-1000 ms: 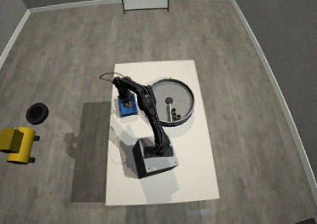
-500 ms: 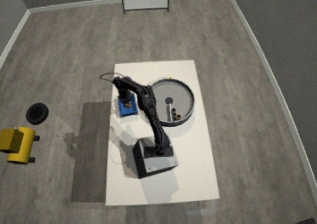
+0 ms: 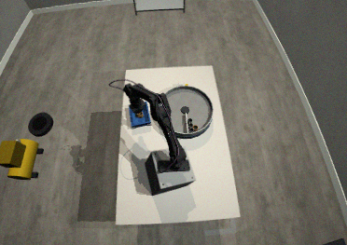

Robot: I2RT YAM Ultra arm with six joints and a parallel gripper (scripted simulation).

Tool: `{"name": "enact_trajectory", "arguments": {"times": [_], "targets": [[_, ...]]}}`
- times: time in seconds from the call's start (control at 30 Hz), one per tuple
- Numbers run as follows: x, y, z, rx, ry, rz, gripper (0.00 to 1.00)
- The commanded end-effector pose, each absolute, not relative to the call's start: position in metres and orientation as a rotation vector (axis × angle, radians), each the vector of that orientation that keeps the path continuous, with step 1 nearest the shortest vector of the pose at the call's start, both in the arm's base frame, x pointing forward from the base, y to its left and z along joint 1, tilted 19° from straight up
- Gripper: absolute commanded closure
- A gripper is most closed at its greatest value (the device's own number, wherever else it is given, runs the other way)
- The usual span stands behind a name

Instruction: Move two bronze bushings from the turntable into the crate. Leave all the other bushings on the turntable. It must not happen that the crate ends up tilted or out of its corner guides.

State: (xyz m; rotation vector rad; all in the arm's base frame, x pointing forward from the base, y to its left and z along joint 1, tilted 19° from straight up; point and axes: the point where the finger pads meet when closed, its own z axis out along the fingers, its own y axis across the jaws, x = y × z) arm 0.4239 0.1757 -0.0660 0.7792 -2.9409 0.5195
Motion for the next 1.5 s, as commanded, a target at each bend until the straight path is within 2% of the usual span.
{"name": "enact_trajectory", "arguments": {"times": [0.0, 1.47], "targets": [[0.4378, 0.1854, -0.0425, 0.799, -3.003, 0.502, 1.00], [0.4371, 0.1853, -0.0479, 0.815, -2.986, 0.507, 1.00]]}}
